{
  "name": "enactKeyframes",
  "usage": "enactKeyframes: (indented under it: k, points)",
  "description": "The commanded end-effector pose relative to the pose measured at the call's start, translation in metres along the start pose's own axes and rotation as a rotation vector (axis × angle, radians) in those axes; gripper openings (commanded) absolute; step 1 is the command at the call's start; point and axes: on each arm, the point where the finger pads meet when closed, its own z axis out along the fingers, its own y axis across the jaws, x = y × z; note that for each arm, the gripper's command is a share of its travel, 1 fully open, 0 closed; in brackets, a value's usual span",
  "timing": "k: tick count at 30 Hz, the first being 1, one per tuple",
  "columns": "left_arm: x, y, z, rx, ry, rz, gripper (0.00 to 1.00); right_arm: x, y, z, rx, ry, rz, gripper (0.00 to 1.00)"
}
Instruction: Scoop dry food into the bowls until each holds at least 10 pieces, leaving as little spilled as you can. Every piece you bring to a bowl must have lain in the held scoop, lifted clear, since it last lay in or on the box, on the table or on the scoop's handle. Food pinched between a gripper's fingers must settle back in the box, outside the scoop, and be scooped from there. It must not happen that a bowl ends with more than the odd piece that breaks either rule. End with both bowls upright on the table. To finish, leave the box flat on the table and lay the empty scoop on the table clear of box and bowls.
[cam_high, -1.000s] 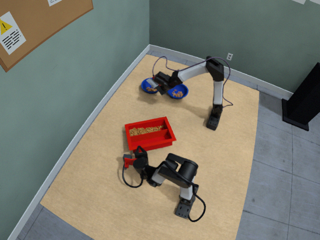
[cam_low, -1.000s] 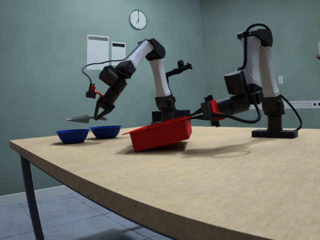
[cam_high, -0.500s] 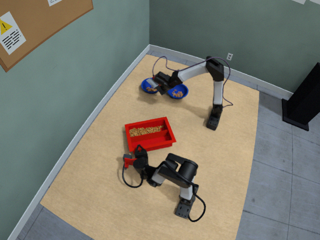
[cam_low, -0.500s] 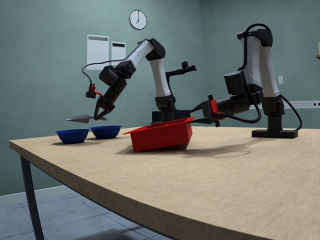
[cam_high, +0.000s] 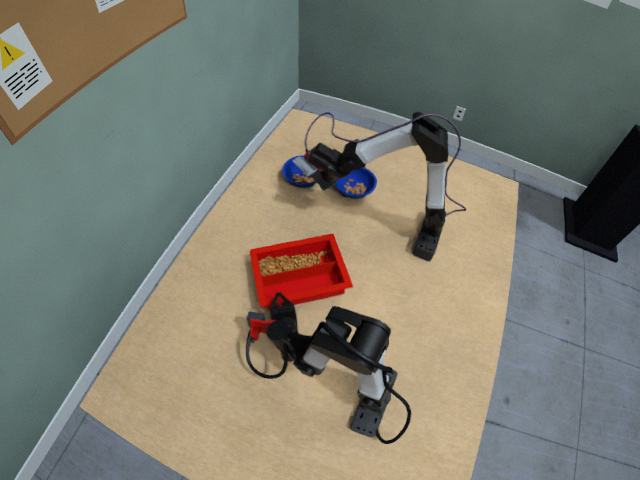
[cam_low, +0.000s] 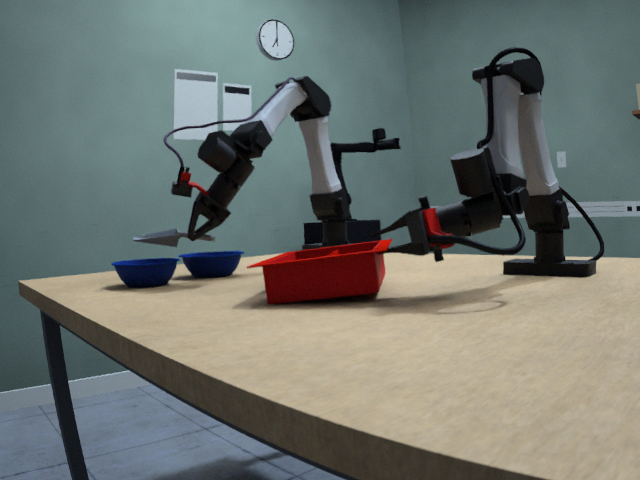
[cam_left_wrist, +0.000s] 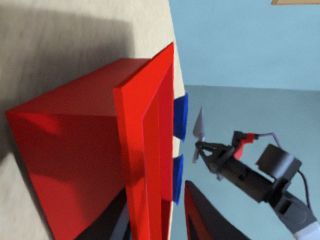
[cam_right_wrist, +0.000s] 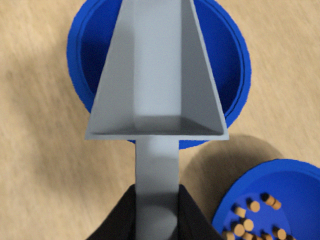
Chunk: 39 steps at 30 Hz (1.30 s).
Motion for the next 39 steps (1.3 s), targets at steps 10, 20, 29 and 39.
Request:
enactKeyframes:
  k: [10, 20, 29, 39]
  points:
    - [-0.004, -0.002, -0.001, 0.046, -0.003, 0.035, 0.27, -0.015, -0.003, -0.003, 0.003, -0.045, 0.027, 0.00]
    - [-0.005, 0.002, -0.003, 0.053, -0.007, 0.039, 0.27, -0.015, -0.003, -0.003, 0.003, -0.045, 0.027, 0.00]
    - [-0.006, 0.012, -0.003, 0.048, -0.010, 0.030, 0.27, -0.015, -0.003, -0.003, 0.003, -0.045, 0.027, 0.00]
    - [-0.003, 0.012, -0.013, 0.054, -0.017, 0.046, 0.27, -0.015, -0.003, -0.003, 0.004, -0.045, 0.027, 0.00]
